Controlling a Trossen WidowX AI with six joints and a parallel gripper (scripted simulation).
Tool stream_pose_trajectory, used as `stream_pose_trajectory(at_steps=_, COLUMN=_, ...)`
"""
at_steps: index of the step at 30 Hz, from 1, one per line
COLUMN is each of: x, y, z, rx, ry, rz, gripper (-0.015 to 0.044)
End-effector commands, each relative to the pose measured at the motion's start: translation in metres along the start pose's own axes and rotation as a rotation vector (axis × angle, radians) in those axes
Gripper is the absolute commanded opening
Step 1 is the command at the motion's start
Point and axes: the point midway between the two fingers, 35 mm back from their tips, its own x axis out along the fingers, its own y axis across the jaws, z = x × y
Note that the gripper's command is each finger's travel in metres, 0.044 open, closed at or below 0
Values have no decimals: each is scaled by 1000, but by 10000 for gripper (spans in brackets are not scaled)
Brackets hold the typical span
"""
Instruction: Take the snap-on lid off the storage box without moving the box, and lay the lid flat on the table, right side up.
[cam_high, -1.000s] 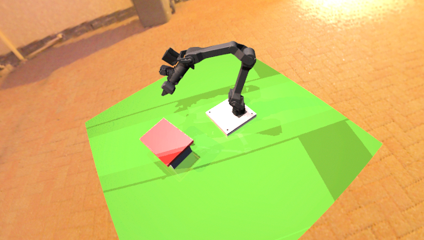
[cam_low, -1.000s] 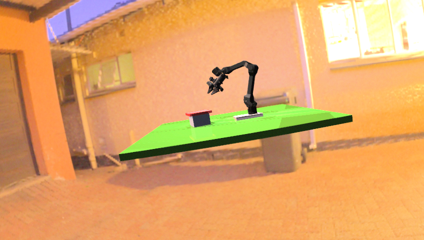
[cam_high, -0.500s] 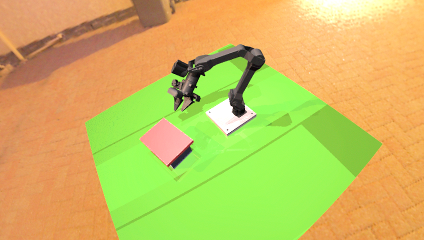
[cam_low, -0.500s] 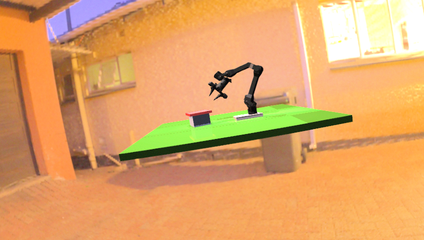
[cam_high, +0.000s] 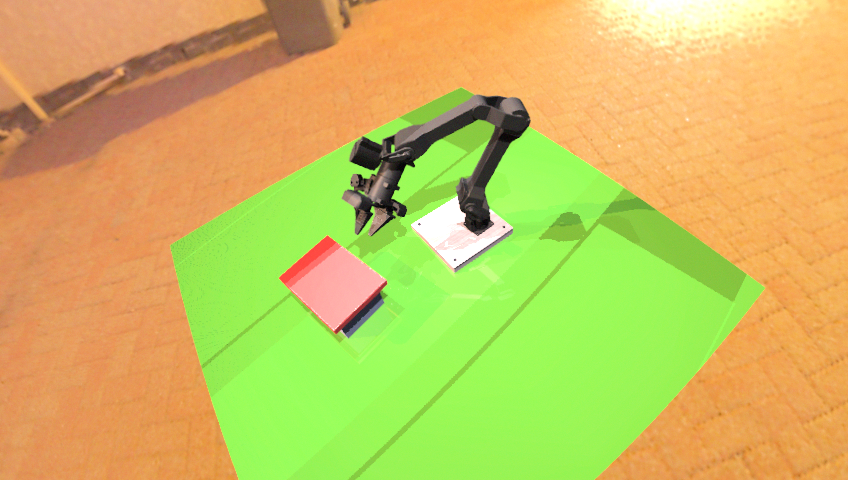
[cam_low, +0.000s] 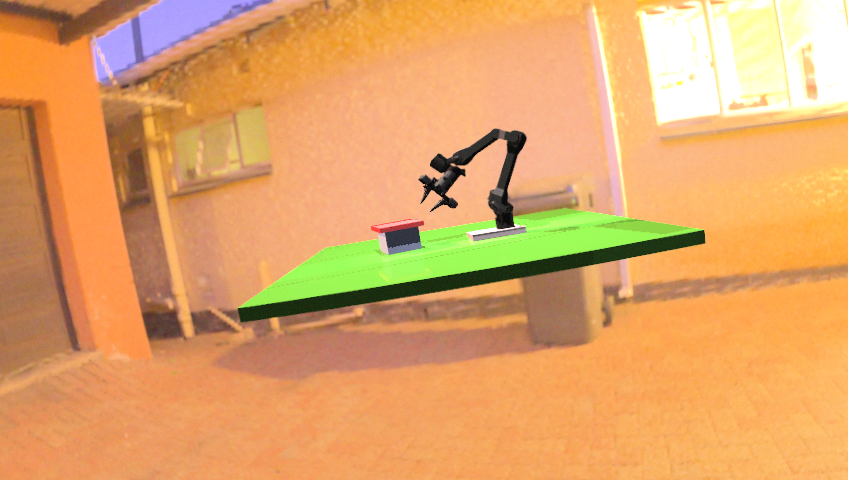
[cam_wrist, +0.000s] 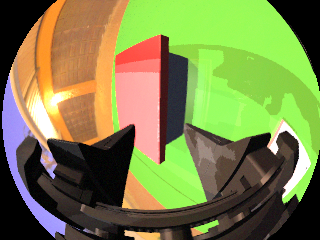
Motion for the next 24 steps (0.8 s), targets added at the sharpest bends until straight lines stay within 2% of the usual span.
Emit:
stream_pose_trajectory(at_steps=1, x=6, y=-6, z=0, rx=-2, ry=1, rz=8, gripper=235)
stream_pose_trajectory(at_steps=24, x=39, y=-5, z=3, rx=-3, ry=2, rz=7, gripper=235)
